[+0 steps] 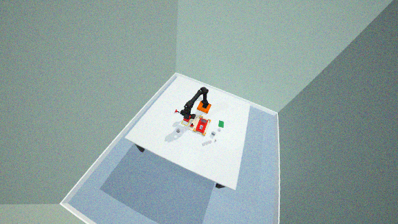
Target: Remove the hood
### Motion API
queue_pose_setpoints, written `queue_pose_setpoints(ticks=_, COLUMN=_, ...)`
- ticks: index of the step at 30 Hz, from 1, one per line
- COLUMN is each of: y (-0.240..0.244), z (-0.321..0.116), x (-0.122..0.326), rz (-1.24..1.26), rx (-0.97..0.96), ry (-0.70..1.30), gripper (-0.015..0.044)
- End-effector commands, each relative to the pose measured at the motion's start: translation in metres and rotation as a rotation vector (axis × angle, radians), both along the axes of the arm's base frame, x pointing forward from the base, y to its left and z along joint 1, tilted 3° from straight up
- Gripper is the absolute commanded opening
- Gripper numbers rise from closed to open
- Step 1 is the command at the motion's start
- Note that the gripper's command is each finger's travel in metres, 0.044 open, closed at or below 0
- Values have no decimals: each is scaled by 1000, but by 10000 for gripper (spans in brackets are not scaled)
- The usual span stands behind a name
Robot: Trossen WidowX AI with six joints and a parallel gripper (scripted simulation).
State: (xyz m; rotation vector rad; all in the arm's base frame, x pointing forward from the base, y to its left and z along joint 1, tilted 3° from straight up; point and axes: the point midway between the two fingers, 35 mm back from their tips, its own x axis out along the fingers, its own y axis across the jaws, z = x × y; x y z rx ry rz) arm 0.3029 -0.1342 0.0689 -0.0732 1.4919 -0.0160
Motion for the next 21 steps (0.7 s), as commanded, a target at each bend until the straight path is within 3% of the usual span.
queue_pose_setpoints(ticks=1, y=1, z=-4, x=-1, rz=4, rx=8, ry=6, gripper=0)
queue_pose_setpoints(ticks=21, y=1, z=-14, x=0, rz=4, rx=8, ry=6, gripper=0)
